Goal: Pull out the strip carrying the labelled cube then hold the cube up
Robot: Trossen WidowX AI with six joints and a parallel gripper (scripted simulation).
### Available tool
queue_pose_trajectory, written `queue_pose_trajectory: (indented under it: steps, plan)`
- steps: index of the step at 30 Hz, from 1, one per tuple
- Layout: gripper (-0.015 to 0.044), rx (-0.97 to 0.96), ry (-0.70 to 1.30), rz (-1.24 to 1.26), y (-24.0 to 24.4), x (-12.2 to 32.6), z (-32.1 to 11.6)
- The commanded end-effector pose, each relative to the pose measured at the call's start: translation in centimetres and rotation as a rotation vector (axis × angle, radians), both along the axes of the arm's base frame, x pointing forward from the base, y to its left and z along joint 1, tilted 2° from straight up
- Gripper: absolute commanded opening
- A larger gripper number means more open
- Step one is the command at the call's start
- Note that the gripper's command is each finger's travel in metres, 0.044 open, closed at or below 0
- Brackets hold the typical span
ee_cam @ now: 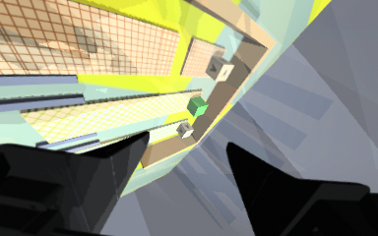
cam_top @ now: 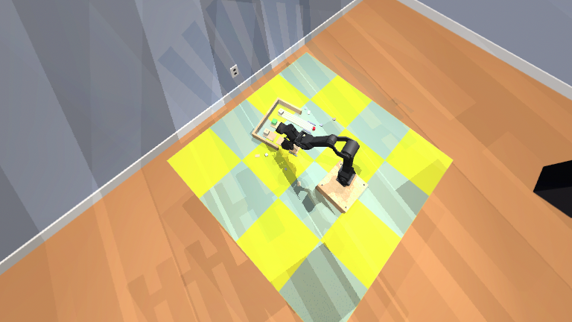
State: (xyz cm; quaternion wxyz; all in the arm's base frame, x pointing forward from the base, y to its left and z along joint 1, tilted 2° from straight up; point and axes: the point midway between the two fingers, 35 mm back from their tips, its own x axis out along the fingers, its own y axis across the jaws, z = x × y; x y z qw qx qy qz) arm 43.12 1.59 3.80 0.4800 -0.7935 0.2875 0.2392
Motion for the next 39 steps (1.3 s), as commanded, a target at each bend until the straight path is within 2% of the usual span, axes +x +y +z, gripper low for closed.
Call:
queue_pose_trajectory:
  steps: [1, 3, 16, 22, 24, 39]
  plan:
    - [0.0400, 0.014, -0.005, -0.011, -0.1, -0.1, 0.1]
    - [0.0400, 0.125, -0.040, -0.095, -0.6, -0.7, 1.1]
    - [0.0400, 1.239, -0.323, -0.920, -4.4, -9.0, 7.9]
    - [0.0400, 1.568, -0.373, -1.158, -4.8, -11.7, 8.9]
    - [0.0400, 1.622, -0.380, -1.197, -4.9, -12.1, 9.0]
    - [0.0400, 1.625, -0.380, -1.199, -4.9, -12.2, 9.0]
